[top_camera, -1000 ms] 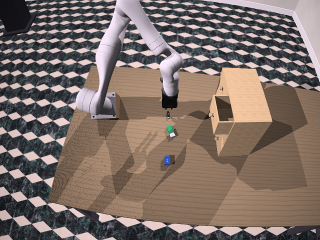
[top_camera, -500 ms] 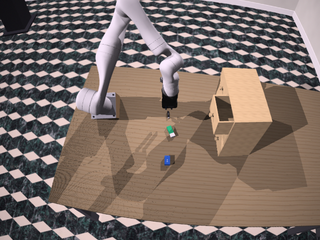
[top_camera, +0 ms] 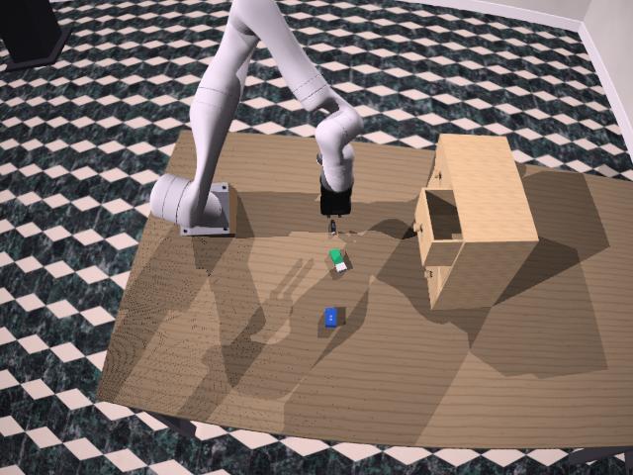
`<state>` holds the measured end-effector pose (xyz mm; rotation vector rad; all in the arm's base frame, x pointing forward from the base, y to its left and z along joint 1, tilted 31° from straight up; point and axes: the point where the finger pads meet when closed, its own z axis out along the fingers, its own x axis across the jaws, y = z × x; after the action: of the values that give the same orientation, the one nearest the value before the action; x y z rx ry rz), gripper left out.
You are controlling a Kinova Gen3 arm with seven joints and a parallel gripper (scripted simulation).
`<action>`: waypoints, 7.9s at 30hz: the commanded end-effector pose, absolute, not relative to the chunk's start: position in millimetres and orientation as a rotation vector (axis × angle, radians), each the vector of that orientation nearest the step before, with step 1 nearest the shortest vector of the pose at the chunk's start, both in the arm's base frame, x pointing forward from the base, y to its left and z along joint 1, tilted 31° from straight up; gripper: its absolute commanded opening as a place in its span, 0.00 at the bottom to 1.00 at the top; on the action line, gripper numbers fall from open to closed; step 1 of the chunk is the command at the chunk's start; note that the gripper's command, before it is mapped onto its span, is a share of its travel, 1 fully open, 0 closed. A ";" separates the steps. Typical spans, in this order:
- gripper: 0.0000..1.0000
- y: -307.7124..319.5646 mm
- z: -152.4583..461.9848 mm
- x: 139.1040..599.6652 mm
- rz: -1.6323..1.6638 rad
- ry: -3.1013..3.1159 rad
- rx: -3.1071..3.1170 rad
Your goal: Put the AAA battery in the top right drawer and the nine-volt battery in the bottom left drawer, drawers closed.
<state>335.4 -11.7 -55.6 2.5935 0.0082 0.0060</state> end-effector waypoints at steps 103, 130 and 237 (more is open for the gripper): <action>0.54 -45.9 -110.3 335.7 0.004 0.006 2.592; 0.24 -45.9 -110.3 335.7 0.004 0.006 2.592; 0.24 -77.8 27.3 376.2 -0.410 1.374 2.273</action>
<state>371.6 -72.6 23.5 2.2714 1.3477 -0.4165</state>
